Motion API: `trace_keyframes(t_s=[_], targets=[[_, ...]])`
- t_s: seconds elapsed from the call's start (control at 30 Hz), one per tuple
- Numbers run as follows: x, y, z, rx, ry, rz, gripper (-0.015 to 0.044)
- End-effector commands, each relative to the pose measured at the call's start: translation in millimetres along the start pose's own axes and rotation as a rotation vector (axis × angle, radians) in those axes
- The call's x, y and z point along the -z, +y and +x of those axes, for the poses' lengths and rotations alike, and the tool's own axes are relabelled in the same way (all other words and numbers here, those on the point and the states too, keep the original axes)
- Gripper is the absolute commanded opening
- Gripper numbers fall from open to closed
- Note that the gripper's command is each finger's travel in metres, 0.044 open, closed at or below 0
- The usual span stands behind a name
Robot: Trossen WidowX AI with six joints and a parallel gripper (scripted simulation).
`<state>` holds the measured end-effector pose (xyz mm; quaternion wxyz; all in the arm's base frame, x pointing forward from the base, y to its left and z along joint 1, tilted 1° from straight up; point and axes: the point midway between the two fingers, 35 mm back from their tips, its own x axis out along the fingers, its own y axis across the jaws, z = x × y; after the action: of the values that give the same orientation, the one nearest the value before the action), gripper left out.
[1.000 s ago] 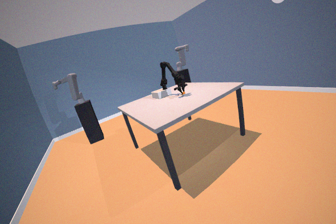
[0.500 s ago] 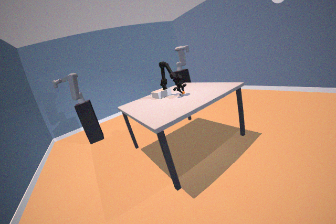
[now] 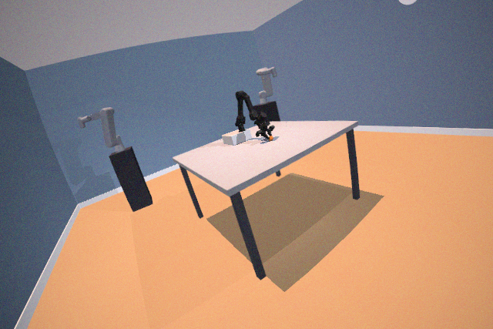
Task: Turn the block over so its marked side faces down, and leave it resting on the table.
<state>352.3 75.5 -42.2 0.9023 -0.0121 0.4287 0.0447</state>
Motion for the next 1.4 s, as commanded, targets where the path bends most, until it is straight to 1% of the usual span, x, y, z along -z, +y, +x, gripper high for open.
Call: trace_keyframes(t_s=[0.0,0.37,0.73,1.0,1.37], targets=[[6,0,6,0.004,-0.057,-0.005,0.0000],[13,-1,9,0.004,-0.206,-0.005,0.0000],[18,-2,-3,0.004,-0.352,0.001,0.0000],[17,-3,-7,0.004,-0.387,0.002,0.0000],[17,-3,-7,0.004,-0.387,0.002,0.0000]])
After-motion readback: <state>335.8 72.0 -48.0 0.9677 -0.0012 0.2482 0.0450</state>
